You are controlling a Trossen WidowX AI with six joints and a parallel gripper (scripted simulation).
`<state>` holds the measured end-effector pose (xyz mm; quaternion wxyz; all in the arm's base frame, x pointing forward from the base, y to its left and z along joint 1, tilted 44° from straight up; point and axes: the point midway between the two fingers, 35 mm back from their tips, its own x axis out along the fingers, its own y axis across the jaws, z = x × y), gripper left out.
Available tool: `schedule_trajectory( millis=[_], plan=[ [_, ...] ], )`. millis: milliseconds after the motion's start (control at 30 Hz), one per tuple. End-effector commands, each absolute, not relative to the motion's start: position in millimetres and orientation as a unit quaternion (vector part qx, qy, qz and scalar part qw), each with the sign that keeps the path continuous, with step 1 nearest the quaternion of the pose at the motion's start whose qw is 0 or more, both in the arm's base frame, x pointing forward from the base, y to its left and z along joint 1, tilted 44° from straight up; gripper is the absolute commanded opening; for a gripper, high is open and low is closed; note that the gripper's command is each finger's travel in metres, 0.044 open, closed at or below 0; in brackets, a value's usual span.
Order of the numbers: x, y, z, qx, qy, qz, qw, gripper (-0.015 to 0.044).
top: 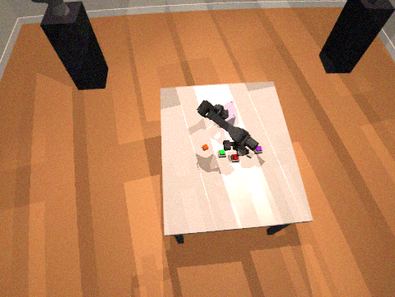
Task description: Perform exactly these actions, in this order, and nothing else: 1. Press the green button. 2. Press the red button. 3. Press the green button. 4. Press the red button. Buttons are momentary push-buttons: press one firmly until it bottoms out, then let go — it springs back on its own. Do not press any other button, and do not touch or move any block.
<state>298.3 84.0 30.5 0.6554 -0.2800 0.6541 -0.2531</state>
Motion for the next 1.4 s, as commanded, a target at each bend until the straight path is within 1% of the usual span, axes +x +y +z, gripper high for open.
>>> schedule_trajectory(
  millis=[0,133,933,1367],
  plan=[
    [303.0,72.8,14.3,-0.274,0.652,-0.254,0.660,0.0020],
    [302.3,45.3,-12.7,-0.275,0.651,-0.255,0.660,0.0020],
    [303.0,23.3,-35.1,-0.275,0.651,-0.255,0.660,0.0020],
    [303.0,22.6,-35.8,-0.275,0.651,-0.255,0.660,0.0020]
  ],
)
